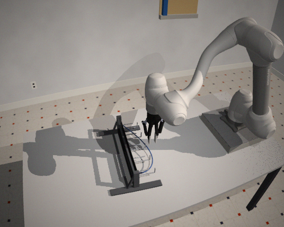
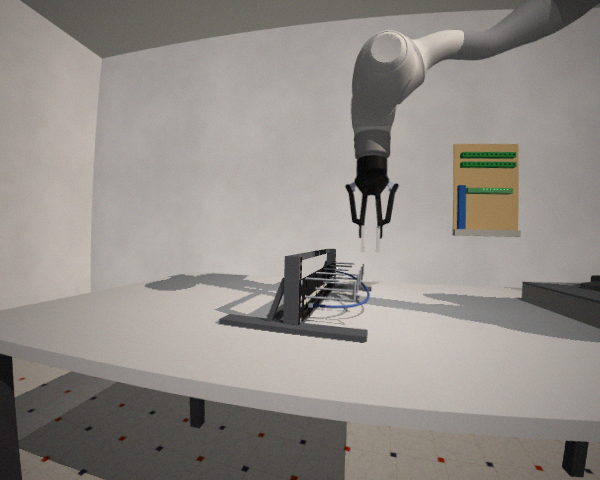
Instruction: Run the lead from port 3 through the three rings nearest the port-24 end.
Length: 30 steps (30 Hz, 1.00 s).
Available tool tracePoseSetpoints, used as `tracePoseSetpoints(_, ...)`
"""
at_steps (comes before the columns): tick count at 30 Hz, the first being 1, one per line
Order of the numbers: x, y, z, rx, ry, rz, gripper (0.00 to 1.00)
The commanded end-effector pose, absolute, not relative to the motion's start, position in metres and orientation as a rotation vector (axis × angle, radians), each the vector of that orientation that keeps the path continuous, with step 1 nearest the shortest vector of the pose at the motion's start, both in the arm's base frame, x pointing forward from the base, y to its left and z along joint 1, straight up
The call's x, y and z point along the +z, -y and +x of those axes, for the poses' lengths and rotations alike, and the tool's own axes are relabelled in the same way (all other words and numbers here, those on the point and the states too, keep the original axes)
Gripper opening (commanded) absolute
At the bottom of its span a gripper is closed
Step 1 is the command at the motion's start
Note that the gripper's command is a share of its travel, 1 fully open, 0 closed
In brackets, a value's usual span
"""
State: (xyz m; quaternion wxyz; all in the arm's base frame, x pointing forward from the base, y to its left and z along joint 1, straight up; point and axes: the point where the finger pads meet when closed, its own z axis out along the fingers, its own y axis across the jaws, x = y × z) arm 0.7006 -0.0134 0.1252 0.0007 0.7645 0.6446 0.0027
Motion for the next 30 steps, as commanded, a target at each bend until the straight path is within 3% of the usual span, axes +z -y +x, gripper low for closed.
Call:
tracePoseSetpoints(1, 0.125, 0.013, 0.699, 0.007, -2.021, 2.399, 0.20)
tracePoseSetpoints(30, 0.078, 0.013, 0.700, 0.006, -2.021, 2.399, 0.20)
